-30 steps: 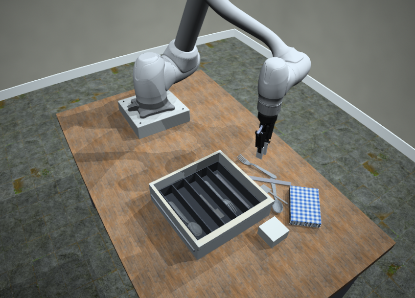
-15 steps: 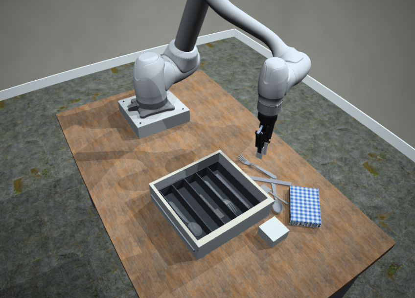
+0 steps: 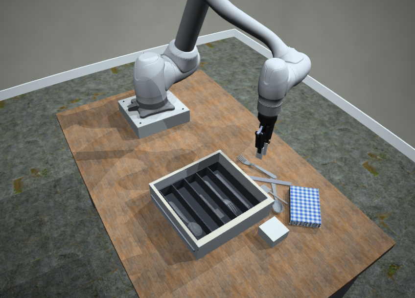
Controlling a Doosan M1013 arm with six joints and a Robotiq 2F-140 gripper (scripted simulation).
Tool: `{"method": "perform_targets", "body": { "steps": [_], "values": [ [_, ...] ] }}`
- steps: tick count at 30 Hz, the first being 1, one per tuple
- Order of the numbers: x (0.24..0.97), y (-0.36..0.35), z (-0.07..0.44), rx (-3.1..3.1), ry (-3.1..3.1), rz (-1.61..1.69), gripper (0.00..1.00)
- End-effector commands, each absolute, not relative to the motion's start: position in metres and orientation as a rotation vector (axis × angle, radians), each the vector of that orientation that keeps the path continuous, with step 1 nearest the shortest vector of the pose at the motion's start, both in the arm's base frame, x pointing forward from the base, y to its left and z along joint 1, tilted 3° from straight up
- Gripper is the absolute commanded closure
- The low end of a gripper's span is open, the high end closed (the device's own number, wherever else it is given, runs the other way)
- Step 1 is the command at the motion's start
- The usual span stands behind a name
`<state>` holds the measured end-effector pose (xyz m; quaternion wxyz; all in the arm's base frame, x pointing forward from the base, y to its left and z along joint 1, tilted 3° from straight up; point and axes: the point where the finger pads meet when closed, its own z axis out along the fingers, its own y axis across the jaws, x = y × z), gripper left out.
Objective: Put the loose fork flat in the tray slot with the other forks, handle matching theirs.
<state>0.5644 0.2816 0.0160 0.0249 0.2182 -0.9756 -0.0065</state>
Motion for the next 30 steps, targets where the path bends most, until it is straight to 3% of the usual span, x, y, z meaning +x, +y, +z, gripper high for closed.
{"method": "perform_targets", "body": {
  "steps": [1, 30],
  "values": [
    [0.563, 0.279, 0.012, 0.669, -3.012, -0.022, 0.82],
    [0.561, 0.279, -0.024, 0.669, -3.012, -0.022, 0.82]
  ]
}}
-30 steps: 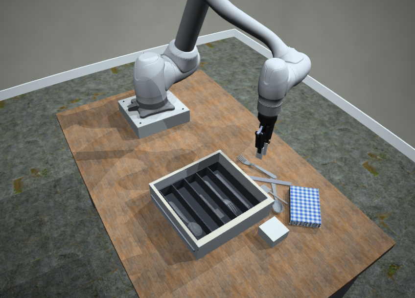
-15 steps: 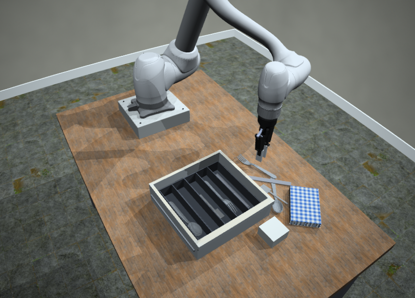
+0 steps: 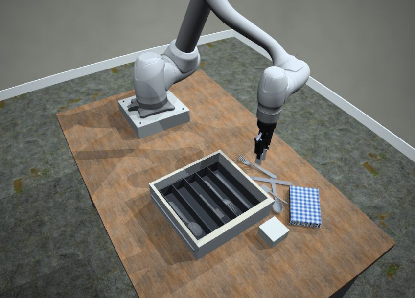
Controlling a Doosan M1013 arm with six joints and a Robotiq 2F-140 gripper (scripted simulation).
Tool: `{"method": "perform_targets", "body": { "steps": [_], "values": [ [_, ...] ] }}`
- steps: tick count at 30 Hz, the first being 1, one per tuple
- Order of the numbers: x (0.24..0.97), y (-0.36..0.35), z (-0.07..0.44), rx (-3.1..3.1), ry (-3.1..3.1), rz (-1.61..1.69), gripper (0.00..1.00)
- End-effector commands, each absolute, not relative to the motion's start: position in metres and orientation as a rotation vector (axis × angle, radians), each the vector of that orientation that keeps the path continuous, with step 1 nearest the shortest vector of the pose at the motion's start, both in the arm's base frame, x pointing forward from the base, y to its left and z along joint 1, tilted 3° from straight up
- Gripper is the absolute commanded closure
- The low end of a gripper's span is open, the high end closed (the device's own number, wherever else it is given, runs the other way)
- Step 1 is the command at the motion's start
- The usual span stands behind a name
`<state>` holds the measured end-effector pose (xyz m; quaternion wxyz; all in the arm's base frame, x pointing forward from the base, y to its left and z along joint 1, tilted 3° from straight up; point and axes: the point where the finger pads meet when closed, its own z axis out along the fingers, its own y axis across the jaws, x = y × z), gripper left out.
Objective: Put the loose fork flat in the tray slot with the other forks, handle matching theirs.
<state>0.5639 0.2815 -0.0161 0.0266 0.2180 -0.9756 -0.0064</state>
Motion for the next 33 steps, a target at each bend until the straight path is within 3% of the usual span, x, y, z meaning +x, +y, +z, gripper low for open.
{"method": "perform_targets", "body": {
  "steps": [1, 33],
  "values": [
    [0.5614, 0.2786, -0.0236, 0.669, -3.012, -0.022, 0.82],
    [0.5610, 0.2785, -0.0310, 0.669, -3.012, -0.022, 0.82]
  ]
}}
